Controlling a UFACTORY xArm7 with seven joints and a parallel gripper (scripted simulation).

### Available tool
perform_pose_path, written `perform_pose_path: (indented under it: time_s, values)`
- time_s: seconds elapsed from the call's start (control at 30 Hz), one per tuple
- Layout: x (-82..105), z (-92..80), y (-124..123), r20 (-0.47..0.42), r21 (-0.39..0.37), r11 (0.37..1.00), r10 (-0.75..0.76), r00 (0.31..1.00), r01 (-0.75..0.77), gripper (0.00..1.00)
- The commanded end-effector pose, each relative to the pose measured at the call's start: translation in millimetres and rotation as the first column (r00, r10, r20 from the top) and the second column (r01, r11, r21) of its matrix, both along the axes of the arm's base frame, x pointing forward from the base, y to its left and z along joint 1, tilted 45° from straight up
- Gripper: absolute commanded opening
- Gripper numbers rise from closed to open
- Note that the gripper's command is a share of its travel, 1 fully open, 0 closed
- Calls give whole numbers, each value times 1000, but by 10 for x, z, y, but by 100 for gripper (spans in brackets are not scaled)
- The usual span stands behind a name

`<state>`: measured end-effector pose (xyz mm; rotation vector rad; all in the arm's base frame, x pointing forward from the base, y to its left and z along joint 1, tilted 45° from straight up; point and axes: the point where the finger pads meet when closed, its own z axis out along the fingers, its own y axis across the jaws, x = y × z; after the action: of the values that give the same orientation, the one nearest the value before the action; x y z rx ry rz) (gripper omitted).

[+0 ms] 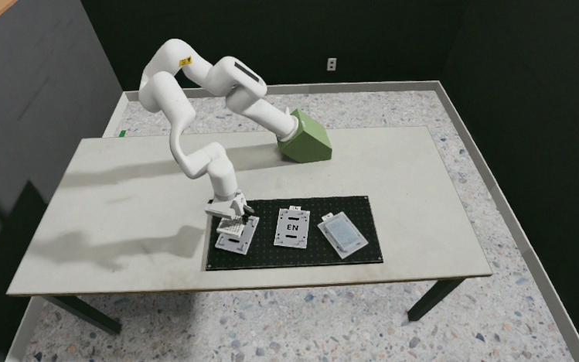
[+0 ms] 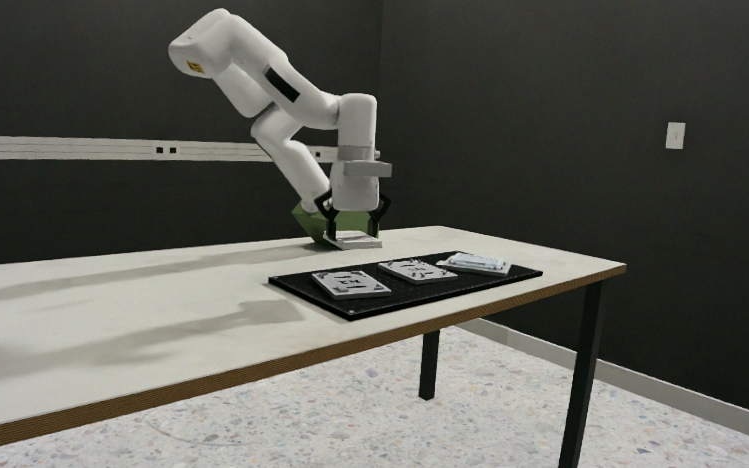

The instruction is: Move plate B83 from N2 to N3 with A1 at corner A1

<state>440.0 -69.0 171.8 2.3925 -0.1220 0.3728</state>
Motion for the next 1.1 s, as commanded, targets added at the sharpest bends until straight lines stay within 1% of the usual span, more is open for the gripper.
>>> perform_pose_path:
  time_s: [0.0,0.23,0.6,0.73,1.07]
  values:
    - [3,52,56,4,1,1000,5,1000,-5,0]
    - [-23,131,130,4,1,1000,5,1000,-5,0]
    - [-23,131,130,4,1,1000,5,1000,-5,0]
    - [-53,-9,270,-85,-26,995,98,992,-101,0]
    - [-127,-360,622,-88,-26,994,101,991,-104,0]
